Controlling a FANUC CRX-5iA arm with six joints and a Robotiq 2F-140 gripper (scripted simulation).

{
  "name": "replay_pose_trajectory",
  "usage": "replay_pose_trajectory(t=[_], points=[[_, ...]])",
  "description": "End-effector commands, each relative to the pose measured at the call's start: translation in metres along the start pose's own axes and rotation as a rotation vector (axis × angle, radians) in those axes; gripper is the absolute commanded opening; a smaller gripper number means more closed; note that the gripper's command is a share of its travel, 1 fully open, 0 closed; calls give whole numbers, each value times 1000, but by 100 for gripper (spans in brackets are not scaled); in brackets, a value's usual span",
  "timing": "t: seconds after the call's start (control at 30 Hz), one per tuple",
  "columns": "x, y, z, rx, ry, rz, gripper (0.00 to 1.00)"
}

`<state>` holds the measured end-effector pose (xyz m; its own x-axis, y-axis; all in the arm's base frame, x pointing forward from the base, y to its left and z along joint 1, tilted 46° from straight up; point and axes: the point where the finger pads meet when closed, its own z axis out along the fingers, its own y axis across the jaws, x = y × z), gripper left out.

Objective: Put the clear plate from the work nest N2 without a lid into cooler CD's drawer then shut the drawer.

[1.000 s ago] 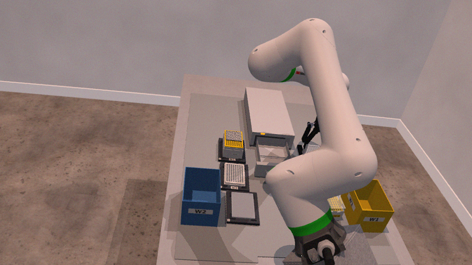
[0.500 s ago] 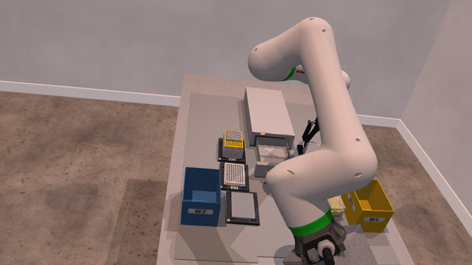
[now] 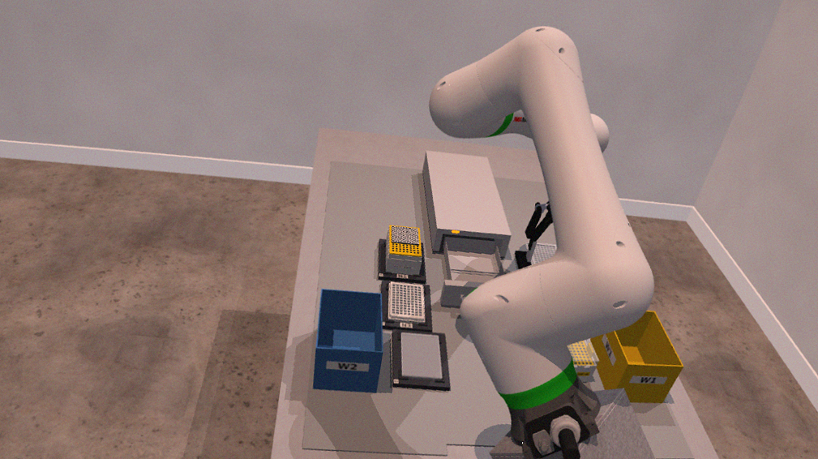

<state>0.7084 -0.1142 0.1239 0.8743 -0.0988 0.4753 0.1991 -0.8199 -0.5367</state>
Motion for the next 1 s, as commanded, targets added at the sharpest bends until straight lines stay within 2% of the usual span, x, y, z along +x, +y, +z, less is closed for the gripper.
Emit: replay_pose_trajectory(t=[0.0, 0.97], points=[[0, 0, -3, 0, 0, 0, 0], [0, 0, -39, 0, 0, 0, 0]])
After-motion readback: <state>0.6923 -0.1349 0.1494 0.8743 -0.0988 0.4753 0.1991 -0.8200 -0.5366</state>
